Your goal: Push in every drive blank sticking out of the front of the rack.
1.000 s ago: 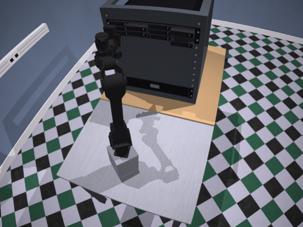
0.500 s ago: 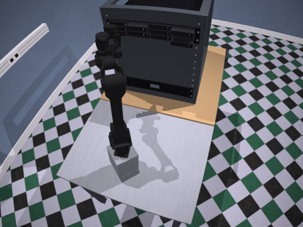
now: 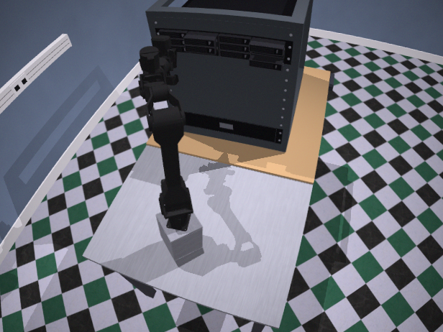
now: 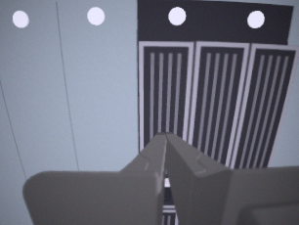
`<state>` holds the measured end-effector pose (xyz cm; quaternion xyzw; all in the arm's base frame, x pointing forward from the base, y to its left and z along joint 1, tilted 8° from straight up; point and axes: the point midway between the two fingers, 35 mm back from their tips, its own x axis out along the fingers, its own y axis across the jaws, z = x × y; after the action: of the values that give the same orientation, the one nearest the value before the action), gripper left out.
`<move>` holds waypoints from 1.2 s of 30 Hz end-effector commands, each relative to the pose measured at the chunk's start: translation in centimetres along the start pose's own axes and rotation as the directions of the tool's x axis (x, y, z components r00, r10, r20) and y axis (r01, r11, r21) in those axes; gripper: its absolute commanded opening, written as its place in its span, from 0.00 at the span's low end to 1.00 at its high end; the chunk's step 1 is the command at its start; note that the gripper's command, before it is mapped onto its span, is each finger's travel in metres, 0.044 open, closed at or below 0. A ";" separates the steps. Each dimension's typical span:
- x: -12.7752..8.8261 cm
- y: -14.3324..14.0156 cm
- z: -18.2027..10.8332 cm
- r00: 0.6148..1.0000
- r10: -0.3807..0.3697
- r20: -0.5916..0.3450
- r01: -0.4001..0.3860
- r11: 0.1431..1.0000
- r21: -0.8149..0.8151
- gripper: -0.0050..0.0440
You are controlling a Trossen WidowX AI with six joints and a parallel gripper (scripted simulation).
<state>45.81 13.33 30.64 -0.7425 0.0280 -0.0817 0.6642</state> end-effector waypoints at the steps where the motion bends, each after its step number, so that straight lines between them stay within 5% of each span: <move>1: 0.4 -1.0 -0.1 1.000 -0.019 -0.001 0.019 1.000 0.016 0.00; 13: 0.2 -1.0 -0.1 1.000 -0.019 -0.001 0.019 1.000 0.016 0.00; 24: -5.3 -0.9 -0.2 1.000 -0.019 -0.001 0.019 1.000 0.016 0.00; 36: -5.6 -0.9 -0.2 1.000 -0.019 -0.001 0.019 1.000 0.016 0.00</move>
<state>40.80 14.36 30.23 -0.7411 0.0251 -0.0807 0.6660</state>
